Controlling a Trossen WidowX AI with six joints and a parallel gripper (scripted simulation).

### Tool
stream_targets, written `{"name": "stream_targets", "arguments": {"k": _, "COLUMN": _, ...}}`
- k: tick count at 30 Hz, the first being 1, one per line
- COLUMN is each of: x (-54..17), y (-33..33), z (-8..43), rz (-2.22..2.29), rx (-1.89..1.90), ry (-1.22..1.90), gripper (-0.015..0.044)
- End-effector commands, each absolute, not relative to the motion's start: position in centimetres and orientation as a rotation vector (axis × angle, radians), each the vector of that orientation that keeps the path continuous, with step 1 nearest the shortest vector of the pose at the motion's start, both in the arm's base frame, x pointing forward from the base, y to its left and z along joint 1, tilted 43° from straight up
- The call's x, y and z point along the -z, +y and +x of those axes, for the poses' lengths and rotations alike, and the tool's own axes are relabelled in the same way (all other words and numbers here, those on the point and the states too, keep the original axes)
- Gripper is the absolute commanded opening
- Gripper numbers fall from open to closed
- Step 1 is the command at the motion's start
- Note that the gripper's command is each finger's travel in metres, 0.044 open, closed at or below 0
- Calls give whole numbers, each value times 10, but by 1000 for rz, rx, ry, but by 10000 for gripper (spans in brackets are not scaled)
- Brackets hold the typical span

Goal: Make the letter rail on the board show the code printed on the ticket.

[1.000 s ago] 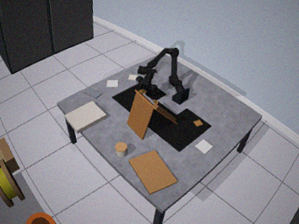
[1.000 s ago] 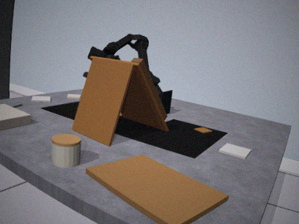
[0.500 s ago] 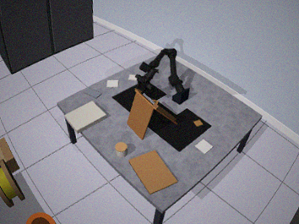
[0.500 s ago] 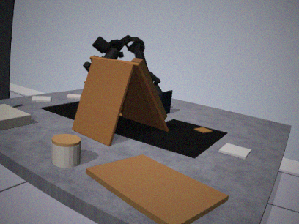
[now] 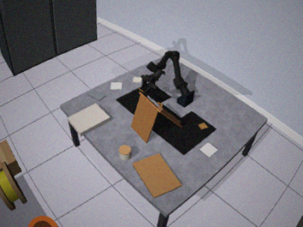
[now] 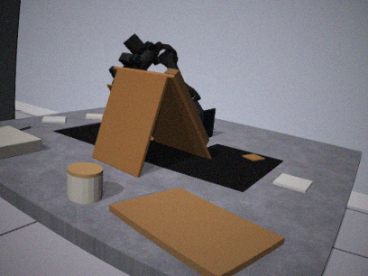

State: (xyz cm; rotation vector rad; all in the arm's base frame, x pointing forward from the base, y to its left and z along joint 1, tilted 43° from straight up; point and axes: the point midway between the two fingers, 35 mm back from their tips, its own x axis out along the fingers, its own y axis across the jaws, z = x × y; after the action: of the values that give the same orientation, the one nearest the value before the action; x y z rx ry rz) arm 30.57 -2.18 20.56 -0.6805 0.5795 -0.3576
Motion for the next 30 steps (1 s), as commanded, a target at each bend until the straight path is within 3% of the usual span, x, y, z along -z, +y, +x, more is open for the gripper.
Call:
{"name": "stream_targets", "arguments": {"k": 1, "x": -204, "y": -20, "z": 305, "rz": -677, "rx": 358, "ry": 577, "gripper": 0}}
{"name": "stream_targets", "arguments": {"k": 30, "x": -196, "y": -12, "z": 307, "rz": -677, "rx": 358, "ry": 577, "gripper": 0}}
